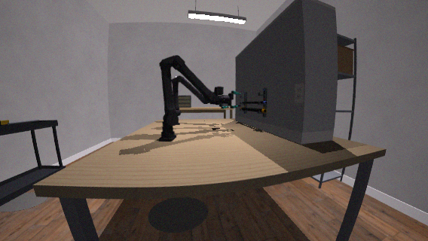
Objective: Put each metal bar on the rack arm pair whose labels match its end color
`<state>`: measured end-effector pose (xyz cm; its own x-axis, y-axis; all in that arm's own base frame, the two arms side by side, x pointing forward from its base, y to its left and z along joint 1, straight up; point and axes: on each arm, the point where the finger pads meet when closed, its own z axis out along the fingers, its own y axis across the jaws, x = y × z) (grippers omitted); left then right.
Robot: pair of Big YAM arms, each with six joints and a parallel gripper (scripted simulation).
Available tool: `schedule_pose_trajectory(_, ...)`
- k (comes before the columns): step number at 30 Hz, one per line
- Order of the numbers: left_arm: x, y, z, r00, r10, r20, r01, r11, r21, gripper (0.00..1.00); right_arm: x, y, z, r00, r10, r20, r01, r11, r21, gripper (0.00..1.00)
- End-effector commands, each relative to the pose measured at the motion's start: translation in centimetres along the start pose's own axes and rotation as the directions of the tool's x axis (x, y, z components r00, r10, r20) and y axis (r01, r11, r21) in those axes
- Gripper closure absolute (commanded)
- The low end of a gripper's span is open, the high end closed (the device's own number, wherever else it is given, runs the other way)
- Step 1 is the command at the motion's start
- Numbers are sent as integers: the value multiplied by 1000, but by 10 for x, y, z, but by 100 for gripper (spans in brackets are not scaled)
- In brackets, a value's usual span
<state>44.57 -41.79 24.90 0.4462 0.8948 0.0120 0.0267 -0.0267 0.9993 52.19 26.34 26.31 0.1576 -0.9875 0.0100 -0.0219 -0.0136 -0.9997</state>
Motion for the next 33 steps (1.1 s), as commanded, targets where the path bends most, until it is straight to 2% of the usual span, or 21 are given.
schedule_pose_trajectory(1, -13, 51, 16, 999, -34, 12, 36, 993, -108, 0, -11, -36, 13, 1000, 24, 6, -25, 997, 74, 0)
schedule_pose_trajectory(33, -19, 73, 22, 999, -42, 19, 44, 990, -133, 0, -16, -45, 17, 1000, 30, 9, -31, 996, 88, 0)
